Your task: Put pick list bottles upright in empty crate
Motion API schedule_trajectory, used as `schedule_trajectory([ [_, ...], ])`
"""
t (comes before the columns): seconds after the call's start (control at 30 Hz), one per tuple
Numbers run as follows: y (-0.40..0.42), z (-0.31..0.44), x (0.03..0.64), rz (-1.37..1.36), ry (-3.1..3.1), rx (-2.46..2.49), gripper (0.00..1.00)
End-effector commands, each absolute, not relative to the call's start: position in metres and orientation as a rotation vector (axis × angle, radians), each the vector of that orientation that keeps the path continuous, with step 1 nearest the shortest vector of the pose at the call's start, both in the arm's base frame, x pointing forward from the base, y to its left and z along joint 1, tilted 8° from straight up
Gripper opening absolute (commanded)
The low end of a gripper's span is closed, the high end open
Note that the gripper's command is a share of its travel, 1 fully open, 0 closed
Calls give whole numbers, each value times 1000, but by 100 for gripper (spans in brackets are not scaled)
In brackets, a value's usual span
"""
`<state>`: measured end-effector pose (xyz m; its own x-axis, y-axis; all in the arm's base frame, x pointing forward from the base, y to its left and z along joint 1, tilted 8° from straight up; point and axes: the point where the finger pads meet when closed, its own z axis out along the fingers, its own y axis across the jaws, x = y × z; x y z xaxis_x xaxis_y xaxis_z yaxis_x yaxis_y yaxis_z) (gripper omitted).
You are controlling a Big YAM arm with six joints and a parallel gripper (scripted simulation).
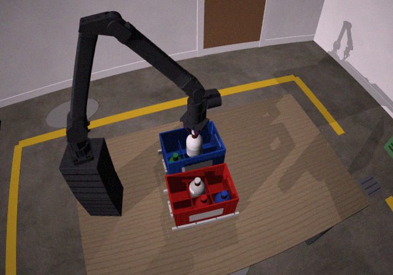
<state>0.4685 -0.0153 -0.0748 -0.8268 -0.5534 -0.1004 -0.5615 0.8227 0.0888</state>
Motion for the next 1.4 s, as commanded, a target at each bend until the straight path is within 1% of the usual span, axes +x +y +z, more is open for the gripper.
schedule_trajectory([
  [0.0, -12, -59, 498, 132, 2868, -884, 0],
  [0.07, -17, -51, 501, 120, 2854, -870, 0],
  [0.2, -15, -67, 496, 136, 2878, -873, 0],
  [0.37, -12, -61, 500, 124, 2856, -877, 0],
  [0.5, -11, -78, 496, 138, 2879, -882, 0],
  [0.7, -12, -67, 505, 120, 2850, -874, 0],
  [0.87, -10, -86, 500, 136, 2875, -880, 0],
  [1.0, -10, -77, 506, 120, 2851, -874, 0],
  [1.37, -9, -90, 505, 126, 2859, -875, 0],
])
